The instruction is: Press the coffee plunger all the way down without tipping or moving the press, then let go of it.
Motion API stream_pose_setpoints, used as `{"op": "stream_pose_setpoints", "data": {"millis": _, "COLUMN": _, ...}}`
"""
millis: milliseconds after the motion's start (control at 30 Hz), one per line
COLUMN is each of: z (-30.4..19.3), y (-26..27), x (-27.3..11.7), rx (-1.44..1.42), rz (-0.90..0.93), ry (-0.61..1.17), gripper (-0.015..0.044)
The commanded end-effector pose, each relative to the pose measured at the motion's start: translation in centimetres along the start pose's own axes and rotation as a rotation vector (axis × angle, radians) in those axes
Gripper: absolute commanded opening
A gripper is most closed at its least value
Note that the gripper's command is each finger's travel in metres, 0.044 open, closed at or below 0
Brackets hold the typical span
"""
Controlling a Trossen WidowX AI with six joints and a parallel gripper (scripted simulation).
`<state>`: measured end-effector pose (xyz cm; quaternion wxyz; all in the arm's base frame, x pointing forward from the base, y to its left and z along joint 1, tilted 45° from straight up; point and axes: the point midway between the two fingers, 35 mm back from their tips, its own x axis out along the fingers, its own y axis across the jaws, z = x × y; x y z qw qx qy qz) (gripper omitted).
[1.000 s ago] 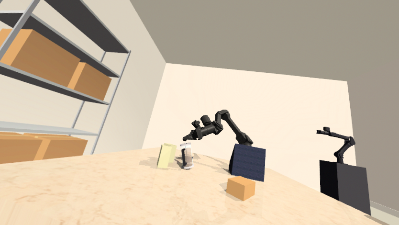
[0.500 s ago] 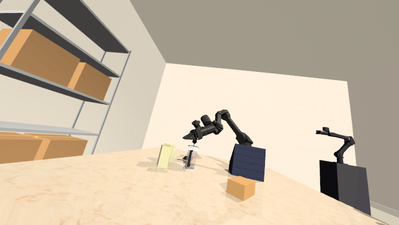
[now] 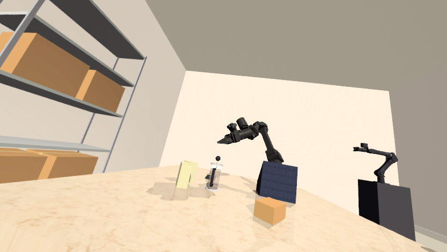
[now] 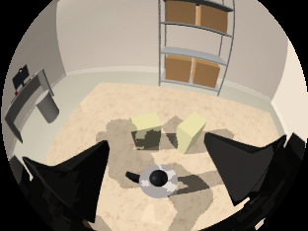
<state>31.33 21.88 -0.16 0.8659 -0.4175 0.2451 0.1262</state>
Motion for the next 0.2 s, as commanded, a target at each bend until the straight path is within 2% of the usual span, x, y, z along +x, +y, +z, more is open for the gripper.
{"op": "stream_pose_setpoints", "data": {"millis": 0, "z": -1.04, "y": -0.04, "x": -0.38, "rx": -0.007, "rz": -0.005, "ry": 0.027, "gripper": 0.044}}
{"op": "stream_pose_setpoints", "data": {"millis": 167, "z": -0.99, "y": -0.09, "x": -0.39, "rx": -0.007, "rz": -0.005, "ry": 0.027, "gripper": 0.044}}
